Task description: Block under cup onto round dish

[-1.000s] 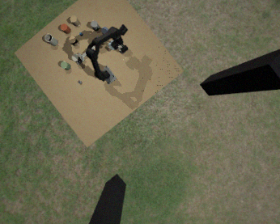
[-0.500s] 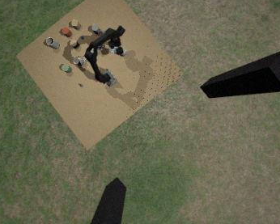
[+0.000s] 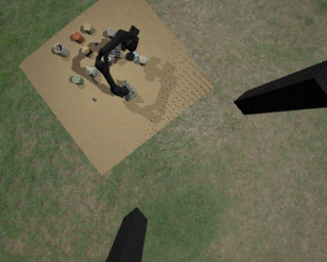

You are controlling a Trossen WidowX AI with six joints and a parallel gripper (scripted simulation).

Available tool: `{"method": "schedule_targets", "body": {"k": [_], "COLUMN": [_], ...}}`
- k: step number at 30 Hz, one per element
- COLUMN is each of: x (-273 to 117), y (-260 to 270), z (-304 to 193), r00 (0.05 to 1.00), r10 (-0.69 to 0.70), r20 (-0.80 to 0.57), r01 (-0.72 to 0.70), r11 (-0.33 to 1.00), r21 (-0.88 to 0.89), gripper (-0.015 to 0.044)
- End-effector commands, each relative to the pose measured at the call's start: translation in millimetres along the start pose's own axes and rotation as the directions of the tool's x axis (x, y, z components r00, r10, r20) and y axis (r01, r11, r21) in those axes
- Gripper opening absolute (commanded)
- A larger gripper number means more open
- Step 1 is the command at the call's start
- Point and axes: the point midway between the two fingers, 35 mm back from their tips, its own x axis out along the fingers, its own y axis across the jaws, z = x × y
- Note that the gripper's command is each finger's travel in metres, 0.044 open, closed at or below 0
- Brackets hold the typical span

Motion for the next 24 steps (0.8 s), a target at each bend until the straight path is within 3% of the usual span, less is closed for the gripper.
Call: {"method": "schedule_targets", "body": {"k": [1, 12, 24], "x": [-4, -11, -18], "y": [-2, -3, 0], "z": [14, 50, 87], "r00": [1.000, 1.000, 1.000], "r10": [-0.003, -0.002, 0.006], "r20": [0.000, 0.001, 0.008], "r01": [0.003, 0.002, -0.010], "r11": [0.993, 0.887, 0.630], "r21": [0.117, 0.461, 0.776], "gripper": [0.0260, 0.0260, 0.0260]}}
